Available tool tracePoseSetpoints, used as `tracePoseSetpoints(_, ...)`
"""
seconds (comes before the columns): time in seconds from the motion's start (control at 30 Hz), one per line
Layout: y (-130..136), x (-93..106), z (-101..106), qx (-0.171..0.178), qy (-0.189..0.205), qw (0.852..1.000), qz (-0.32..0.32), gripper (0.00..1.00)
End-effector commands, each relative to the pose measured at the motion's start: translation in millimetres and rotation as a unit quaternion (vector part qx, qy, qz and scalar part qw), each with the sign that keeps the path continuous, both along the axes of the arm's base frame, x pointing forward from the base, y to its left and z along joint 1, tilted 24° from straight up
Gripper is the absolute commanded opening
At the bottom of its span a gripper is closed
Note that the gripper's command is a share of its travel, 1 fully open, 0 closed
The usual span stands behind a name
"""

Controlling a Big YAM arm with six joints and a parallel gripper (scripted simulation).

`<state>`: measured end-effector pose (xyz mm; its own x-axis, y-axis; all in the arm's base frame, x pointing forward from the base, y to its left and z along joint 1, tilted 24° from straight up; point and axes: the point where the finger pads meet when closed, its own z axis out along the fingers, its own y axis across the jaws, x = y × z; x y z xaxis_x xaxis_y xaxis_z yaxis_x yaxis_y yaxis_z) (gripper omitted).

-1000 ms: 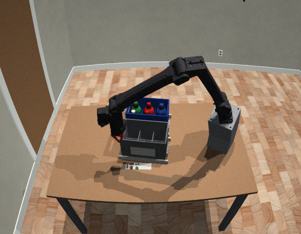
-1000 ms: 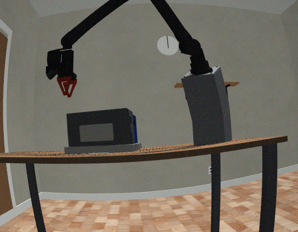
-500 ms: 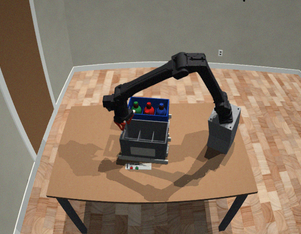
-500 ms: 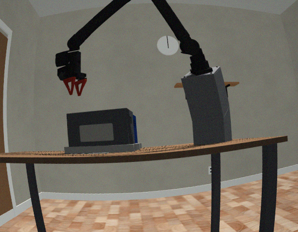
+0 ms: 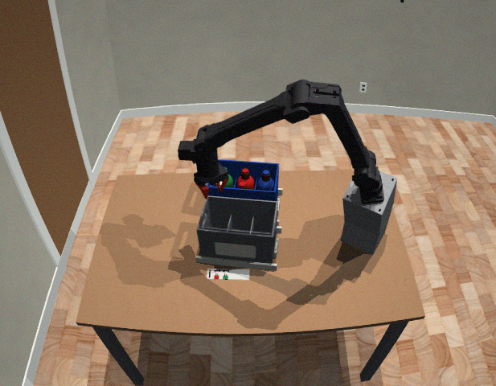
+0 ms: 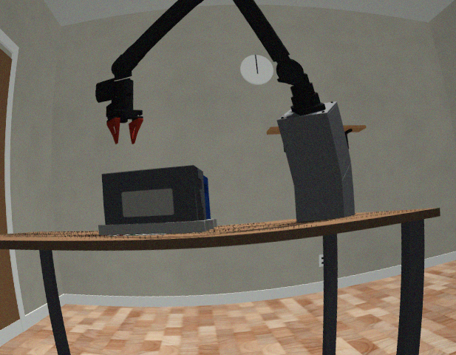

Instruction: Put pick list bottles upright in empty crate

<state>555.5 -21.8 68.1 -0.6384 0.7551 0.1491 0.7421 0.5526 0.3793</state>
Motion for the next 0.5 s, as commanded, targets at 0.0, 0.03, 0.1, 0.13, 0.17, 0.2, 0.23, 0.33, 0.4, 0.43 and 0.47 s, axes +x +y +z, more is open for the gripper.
tracePoseSetpoints(0.0,-18.5,-0.5,16.8,0.013,0.004,0.997,-0.078,0.61)
tracePoseSetpoints(0.03,-23.2,-2.1,15.6,0.017,0.010,0.996,-0.091,0.61)
tracePoseSetpoints(0.1,-32.6,-5.3,13.1,0.023,0.021,0.993,-0.116,0.61)
tracePoseSetpoints(0.13,-37.2,-6.9,11.9,0.026,0.026,0.991,-0.128,0.61)
tracePoseSetpoints(0.17,-41.9,-8.6,10.7,0.029,0.031,0.989,-0.140,0.61)
tracePoseSetpoints(0.2,-46.6,-10.2,9.5,0.032,0.036,0.987,-0.152,0.61)
tracePoseSetpoints(0.23,-51.3,-11.8,8.3,0.035,0.041,0.985,-0.164,0.61)
tracePoseSetpoints(0.33,-64.5,-19.1,4.2,0.044,0.058,0.977,-0.200,0.61)
tracePoseSetpoints(0.4,-72.9,-24.9,-4.0,0.049,0.073,0.971,-0.224,0.61)
tracePoseSetpoints(0.43,-72.9,-24.9,-4.0,0.049,0.073,0.971,-0.224,0.61)
tracePoseSetpoints(0.47,-72.9,-24.9,-4.0,0.049,0.073,0.971,-0.224,0.61)
